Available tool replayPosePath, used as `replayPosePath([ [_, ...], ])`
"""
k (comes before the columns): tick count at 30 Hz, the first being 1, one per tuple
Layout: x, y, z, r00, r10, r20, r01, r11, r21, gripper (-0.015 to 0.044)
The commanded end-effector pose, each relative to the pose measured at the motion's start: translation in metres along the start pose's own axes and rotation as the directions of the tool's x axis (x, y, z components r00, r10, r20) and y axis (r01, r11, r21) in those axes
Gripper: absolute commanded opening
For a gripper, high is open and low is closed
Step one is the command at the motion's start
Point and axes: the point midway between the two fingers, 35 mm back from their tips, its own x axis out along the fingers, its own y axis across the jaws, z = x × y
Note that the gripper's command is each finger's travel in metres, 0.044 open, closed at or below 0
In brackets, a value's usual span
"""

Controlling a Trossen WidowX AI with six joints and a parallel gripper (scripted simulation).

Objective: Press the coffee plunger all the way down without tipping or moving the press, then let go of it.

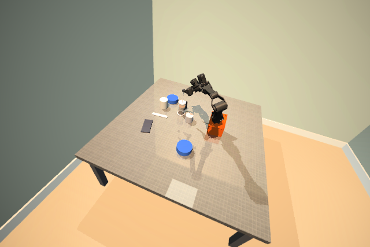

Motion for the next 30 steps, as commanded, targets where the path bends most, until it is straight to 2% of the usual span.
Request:
replayPosePath([
  [1,0.004,-0.001,-0.004,1.0,-0.006,0.008,0.006,1.0,0.001,0.044],
  [30,0.044,-0.001,-0.004,1.0,-0.005,0.01,0.005,1.0,0.001,0.044],
])
